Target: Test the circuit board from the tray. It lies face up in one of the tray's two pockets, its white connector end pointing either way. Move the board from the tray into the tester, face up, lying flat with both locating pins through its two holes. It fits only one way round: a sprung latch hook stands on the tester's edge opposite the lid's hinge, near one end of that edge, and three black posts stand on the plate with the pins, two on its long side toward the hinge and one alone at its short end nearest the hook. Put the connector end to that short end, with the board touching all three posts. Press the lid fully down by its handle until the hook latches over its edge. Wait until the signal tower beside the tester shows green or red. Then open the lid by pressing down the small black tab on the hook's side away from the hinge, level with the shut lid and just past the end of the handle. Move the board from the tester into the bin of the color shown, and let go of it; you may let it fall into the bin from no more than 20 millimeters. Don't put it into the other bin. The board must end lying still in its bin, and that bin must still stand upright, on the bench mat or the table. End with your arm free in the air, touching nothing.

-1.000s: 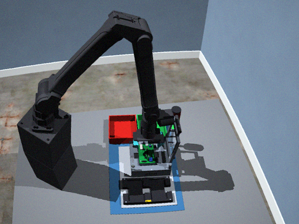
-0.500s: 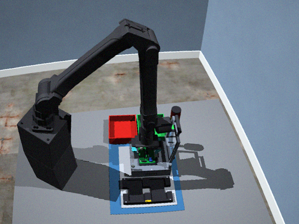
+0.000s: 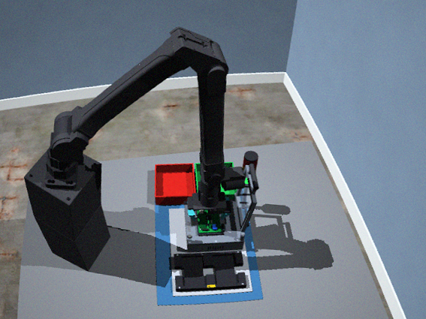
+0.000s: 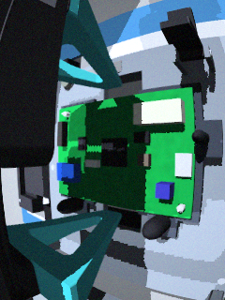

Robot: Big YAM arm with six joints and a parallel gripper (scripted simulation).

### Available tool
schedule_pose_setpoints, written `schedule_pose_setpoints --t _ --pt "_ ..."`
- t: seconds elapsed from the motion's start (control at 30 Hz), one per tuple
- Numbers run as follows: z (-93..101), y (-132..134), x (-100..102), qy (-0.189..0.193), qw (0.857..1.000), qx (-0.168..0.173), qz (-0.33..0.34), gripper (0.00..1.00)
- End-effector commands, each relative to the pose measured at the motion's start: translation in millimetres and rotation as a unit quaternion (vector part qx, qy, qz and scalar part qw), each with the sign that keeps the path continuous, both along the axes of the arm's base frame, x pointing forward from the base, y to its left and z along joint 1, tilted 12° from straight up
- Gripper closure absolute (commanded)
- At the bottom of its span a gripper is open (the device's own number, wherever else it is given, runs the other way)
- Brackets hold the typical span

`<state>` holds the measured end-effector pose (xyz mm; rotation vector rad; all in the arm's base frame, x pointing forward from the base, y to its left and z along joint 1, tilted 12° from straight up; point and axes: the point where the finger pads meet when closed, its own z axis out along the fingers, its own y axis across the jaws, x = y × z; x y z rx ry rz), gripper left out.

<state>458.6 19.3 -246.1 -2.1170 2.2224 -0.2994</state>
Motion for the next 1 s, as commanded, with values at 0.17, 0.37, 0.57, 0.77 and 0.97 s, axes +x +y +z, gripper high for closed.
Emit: schedule_pose_setpoints --t 0.17,0.37,0.57,0.77,0.97 --pt "-3.9 -3 1 0.000 1.000 0.001 -0.001 0.08" --pt "-3.3 -3 1 0.000 1.000 0.001 -0.001 0.08" --pt "-0.7 -3 3 -0.001 1.000 0.001 -0.001 0.08" --pt "3.3 -3 7 -0.003 1.000 0.002 -0.001 0.08" --pt "7.1 -3 10 -0.007 1.000 0.002 -0.001 0.08"
